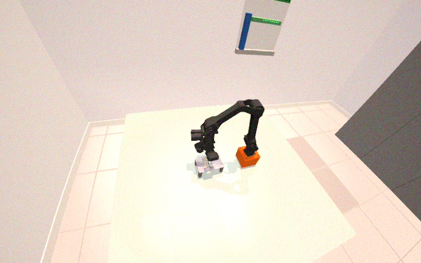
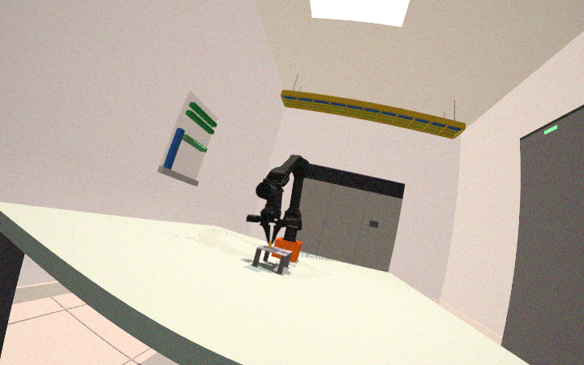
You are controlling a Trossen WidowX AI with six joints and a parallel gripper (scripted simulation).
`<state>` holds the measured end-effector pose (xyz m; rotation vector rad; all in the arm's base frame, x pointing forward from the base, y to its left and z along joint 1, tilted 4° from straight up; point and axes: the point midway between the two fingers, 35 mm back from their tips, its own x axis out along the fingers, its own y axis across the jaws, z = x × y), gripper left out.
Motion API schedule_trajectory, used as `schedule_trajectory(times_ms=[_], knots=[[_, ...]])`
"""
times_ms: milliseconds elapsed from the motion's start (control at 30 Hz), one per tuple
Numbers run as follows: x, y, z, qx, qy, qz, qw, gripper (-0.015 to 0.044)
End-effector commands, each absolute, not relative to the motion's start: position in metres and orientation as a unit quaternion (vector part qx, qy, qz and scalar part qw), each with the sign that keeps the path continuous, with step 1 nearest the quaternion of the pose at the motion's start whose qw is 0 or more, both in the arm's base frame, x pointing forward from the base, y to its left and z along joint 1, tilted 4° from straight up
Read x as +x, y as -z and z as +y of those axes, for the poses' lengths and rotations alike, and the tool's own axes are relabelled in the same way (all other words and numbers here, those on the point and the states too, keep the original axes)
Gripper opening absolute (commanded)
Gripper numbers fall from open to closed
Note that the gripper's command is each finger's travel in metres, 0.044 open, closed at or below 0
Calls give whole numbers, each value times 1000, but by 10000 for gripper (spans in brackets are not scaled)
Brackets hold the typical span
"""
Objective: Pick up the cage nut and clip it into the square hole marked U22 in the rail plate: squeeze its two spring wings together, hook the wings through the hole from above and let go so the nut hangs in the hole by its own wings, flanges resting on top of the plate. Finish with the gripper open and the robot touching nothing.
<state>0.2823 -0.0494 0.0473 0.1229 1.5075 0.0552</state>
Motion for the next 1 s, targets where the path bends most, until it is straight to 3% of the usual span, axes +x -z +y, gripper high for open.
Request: schedule_trajectory(times_ms=[0,967], knots=[[283,-48,-49,59,-30,683,727,28],[283,-46,-52,76,-49,681,726,28]])
